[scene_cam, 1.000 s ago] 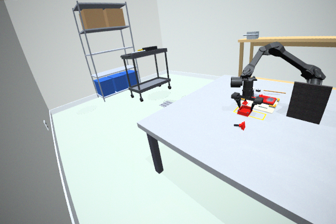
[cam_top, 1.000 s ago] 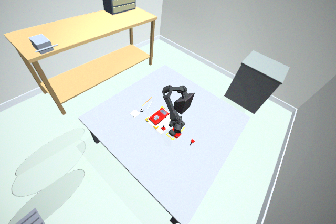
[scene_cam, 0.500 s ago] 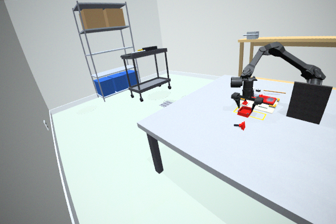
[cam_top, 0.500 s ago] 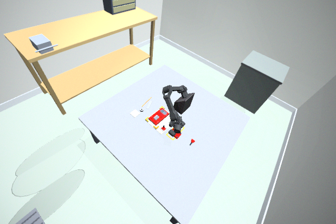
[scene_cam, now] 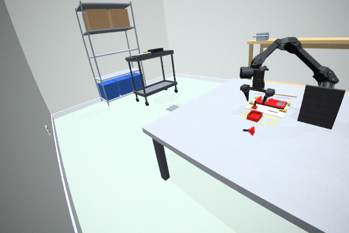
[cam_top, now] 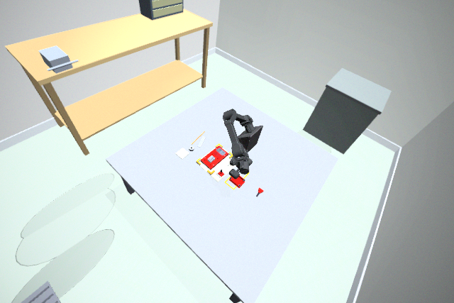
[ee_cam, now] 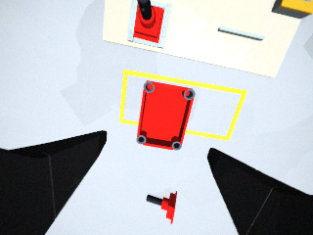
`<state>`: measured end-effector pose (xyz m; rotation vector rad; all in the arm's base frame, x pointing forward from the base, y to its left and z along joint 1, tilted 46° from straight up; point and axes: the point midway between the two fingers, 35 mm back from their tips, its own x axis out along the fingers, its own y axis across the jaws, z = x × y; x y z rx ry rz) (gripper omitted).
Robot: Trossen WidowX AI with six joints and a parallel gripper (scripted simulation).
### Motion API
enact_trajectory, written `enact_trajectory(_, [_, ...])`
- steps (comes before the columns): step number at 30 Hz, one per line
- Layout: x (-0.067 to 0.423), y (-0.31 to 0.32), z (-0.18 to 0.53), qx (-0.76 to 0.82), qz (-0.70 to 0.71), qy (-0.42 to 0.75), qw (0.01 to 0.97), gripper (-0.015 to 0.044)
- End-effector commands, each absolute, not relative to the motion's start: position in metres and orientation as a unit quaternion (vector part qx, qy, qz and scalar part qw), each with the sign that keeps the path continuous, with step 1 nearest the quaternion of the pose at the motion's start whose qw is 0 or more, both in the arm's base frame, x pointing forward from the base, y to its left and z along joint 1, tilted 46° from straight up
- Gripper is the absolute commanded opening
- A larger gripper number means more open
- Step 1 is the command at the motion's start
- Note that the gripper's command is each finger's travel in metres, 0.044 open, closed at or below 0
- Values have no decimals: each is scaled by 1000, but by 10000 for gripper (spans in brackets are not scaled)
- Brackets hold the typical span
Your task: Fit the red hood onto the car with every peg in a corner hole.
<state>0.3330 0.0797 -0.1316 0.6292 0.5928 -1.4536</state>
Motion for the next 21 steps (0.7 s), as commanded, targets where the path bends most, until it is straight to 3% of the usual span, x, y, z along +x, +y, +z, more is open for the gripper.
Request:
enact_trajectory(1, [332, 77, -134, 276, -645, 263, 662, 440])
enact_trajectory(12, [332, 77, -134, 273, -644, 268, 663, 440])
enact_trajectory(21, [326, 66, -142, 132, -531, 496, 674, 440])
